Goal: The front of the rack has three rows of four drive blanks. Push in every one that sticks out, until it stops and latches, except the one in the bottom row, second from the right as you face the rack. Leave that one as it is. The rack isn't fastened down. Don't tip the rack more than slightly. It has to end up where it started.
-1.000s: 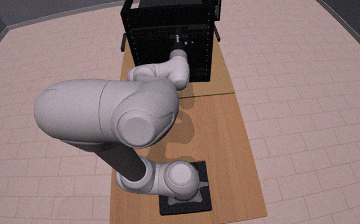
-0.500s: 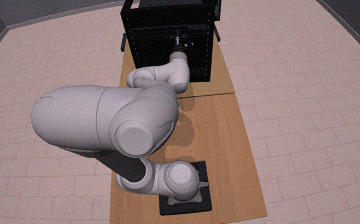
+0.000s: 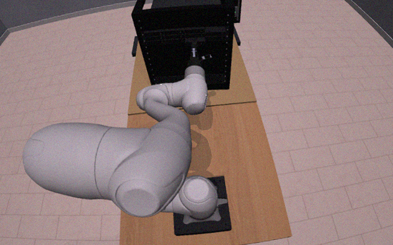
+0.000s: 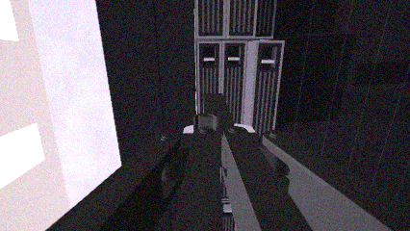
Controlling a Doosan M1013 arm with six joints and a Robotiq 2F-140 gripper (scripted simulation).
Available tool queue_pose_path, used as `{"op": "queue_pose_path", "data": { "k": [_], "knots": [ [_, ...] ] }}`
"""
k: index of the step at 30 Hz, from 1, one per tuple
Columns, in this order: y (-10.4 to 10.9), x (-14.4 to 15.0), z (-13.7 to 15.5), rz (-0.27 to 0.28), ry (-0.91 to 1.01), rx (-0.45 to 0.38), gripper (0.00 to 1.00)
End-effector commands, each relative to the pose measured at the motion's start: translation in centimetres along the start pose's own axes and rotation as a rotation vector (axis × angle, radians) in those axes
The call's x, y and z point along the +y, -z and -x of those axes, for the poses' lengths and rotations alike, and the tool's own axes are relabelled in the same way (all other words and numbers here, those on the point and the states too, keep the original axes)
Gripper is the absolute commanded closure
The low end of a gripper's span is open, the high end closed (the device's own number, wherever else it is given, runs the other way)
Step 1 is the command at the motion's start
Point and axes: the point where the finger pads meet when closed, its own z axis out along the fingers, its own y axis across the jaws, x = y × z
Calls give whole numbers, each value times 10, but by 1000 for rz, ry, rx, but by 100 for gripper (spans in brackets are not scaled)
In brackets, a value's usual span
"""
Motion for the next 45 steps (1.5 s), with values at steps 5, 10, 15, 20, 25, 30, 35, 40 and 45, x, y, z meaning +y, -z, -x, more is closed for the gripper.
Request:
{"op": "queue_pose_path", "data": {
  "k": [5, 10, 15, 20, 25, 30, 35, 40, 45],
  "knots": [
    [4, -1, 0, -1, 0, 0, 90],
    [4, -1, 0, -1, 0, 0, 90],
    [4, -1, 0, -1, 0, 0, 90],
    [4, 0, -3, -1, 0, 0, 90],
    [4, 1, -9, -1, 0, 0, 90],
    [4, 6, -29, -1, 0, 0, 90],
    [4, 14, -56, -1, 0, 0, 90],
    [4, 18, -74, -1, 0, 0, 90],
    [4, 24, -97, -1, 0, 0, 90]
  ]
}}
